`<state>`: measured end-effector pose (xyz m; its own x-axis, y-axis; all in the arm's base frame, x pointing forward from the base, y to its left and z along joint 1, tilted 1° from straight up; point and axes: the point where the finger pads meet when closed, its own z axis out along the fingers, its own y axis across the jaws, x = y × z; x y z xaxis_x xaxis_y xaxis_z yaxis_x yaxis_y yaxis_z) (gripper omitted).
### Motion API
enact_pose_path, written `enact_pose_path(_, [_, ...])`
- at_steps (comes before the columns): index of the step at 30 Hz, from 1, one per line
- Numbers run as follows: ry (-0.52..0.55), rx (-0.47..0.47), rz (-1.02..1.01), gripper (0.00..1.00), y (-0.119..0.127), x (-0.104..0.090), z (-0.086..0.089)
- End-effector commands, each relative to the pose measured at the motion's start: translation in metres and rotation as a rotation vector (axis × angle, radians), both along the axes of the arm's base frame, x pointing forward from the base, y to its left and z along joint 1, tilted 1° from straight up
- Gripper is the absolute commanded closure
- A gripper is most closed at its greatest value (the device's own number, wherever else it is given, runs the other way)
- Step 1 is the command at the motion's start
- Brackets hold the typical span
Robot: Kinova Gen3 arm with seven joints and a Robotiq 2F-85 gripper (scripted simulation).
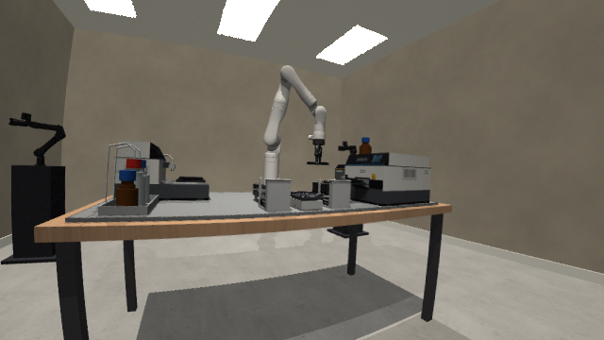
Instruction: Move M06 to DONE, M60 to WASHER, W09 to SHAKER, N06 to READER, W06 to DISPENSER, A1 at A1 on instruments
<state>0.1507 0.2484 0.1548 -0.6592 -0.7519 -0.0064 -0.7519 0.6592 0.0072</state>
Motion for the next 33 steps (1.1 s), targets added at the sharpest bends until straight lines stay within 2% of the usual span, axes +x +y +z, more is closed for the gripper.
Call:
enact_pose_path(1, [0.001, 0.001, -0.05, 0.06, -0.006, 0.014, 0.0])
enact_pose_path(11, [0.001, 0.001, -0.055, 0.06, -0.015, 0.035, 0.0])
enact_pose_path(20, [0.002, 0.001, -0.16, 0.06, -0.035, 0.057, 0.0])
enact_pose_path(33, [0.002, 0.001, -0.2, 0.06, -0.056, 0.082, 0.0])
